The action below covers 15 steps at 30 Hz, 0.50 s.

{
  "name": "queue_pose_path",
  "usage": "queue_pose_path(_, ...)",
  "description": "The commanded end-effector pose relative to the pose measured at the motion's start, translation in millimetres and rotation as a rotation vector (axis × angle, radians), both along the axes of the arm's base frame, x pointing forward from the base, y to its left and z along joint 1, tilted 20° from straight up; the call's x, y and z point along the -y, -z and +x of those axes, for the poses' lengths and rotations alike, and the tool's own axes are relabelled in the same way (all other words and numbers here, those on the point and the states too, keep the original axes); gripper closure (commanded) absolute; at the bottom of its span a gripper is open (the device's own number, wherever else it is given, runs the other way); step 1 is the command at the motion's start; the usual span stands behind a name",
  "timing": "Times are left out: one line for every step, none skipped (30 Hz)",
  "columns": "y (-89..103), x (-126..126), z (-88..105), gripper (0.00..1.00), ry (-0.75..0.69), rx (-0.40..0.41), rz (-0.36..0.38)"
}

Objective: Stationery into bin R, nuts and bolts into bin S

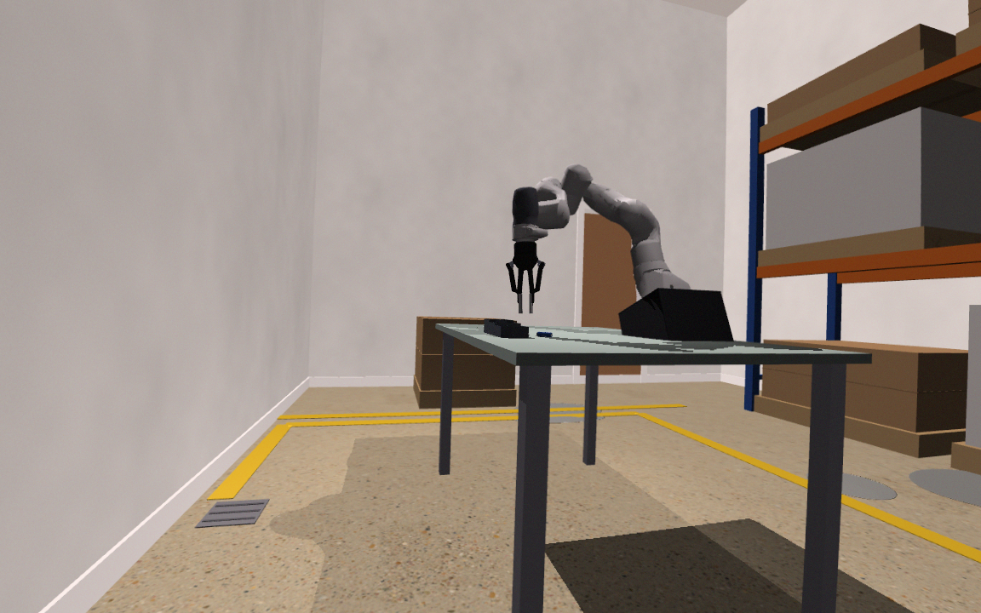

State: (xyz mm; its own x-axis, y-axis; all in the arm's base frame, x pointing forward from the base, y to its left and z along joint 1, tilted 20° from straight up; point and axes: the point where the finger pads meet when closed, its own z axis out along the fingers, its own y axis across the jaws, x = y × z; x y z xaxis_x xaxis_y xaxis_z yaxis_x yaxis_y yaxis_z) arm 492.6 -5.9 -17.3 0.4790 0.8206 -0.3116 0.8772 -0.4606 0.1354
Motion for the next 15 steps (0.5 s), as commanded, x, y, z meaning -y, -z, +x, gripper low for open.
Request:
queue_pose_path(0.7,-3.3,-1.0,0.81,0.146,0.059,-0.003)
queue_pose_path(0.8,-3.5,-1.1,0.81,0.160,0.064,-0.003)
queue_pose_path(0.9,-3.6,-1.1,0.81,0.174,0.069,-0.003)
queue_pose_path(0.9,-3.8,-1.2,0.81,0.188,0.074,-0.004)
queue_pose_path(0.9,-3.9,-1.2,0.81,0.202,0.079,-0.004)
queue_pose_path(1.0,-4.0,-1.2,0.81,0.217,0.084,-0.004)
queue_pose_path(1.0,-4.1,-1.2,0.81,0.231,0.089,-0.004)
queue_pose_path(1.0,-4.2,-1.3,0.81,0.245,0.094,-0.005)
queue_pose_path(1.1,-4.2,-1.3,0.81,0.259,0.099,-0.005)
queue_pose_path(1.1,-4.3,-1.3,0.81,0.273,0.104,-0.005)
queue_pose_path(1.1,-4.3,-1.3,0.81,0.287,0.109,-0.006)
queue_pose_path(1.1,-4.3,-1.3,0.81,0.287,0.109,-0.006)
queue_pose_path(1.1,-4.3,-1.3,0.81,0.287,0.109,-0.006)
queue_pose_path(1.1,-4.3,-1.3,0.81,0.325,0.123,-0.006)
queue_pose_path(1.1,-4.3,-1.3,0.81,0.339,0.128,-0.006)
